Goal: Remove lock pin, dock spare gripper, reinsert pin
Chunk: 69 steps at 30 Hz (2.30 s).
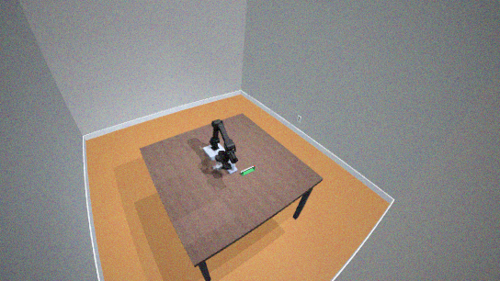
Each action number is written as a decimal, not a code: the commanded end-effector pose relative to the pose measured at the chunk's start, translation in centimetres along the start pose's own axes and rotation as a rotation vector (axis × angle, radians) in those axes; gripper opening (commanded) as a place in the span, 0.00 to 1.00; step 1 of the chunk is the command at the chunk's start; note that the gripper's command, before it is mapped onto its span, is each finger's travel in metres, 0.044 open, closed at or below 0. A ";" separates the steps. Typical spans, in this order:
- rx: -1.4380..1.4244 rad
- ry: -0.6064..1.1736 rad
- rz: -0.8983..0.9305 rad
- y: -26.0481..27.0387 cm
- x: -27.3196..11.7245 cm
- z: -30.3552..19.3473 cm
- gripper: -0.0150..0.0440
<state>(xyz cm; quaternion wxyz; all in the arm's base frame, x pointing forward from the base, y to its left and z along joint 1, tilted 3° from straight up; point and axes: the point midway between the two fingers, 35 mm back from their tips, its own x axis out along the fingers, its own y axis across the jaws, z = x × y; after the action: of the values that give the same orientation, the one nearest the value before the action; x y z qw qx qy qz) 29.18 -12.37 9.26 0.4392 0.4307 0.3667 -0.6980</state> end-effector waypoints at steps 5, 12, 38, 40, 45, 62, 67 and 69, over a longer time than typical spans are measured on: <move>-0.069 0.143 -0.041 -1.5 -0.2 -0.6 0.25; -0.127 0.289 -0.069 -2.7 -0.4 -1.3 0.25; -0.284 0.843 -0.005 -6.1 -3.9 -3.8 0.25; -0.291 0.883 0.009 -6.2 -4.3 -3.9 0.25; -0.304 0.982 0.051 -6.5 -5.4 -4.1 0.25; -0.314 1.280 0.251 -7.0 -9.3 -4.0 0.25; -0.313 1.283 0.253 -7.0 -9.3 -4.0 0.25; -0.313 1.283 0.253 -7.0 -9.3 -4.0 0.25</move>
<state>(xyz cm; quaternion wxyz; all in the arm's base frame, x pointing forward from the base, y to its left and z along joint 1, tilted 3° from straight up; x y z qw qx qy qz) 26.02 -3.69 17.07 0.2703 0.7276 0.6001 -0.1935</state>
